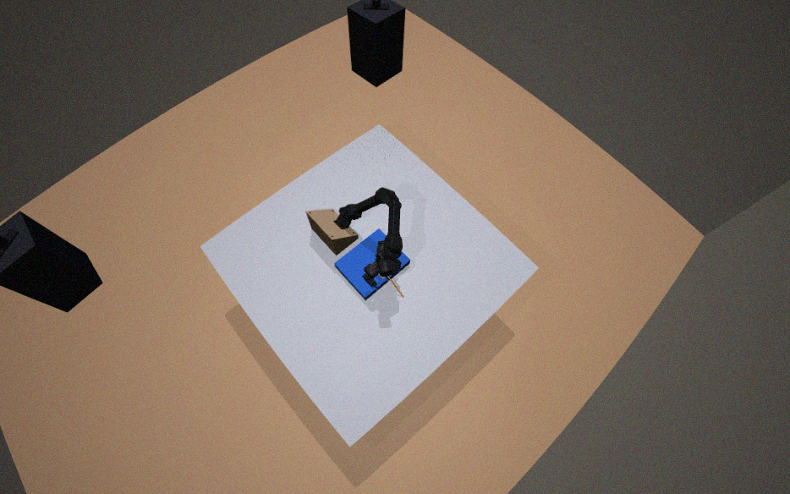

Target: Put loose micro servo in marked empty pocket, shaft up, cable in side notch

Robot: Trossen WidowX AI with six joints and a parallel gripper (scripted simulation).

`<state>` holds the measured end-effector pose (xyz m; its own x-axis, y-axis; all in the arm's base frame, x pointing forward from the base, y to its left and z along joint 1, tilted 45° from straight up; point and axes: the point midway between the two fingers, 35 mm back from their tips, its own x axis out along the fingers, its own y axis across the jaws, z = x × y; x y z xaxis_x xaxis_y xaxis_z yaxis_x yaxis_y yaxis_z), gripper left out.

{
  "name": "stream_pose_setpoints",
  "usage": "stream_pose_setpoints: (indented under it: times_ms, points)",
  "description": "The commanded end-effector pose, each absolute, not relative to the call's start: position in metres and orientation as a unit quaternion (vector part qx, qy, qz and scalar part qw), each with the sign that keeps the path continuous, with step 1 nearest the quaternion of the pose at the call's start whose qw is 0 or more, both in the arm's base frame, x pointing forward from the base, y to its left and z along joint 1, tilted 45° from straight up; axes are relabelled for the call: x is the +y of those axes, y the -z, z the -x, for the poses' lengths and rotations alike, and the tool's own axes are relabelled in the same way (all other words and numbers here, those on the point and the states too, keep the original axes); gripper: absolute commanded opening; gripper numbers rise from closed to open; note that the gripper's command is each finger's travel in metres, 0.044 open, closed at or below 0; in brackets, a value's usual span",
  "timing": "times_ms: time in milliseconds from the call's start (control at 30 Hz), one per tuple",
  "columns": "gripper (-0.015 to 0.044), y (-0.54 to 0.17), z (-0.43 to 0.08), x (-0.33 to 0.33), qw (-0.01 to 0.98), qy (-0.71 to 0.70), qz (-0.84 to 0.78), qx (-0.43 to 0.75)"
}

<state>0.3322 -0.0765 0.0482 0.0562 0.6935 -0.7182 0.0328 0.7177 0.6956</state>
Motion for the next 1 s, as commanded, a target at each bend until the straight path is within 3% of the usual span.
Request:
stream_pose_setpoints:
  times_ms: [0,967]
  points:
    - [0.0,-0.044,-0.333,-0.072,0.669,-0.246,-0.287,0.64]
    - [0.0,-0.032,-0.334,-0.06,0.669,-0.246,-0.287,0.64]
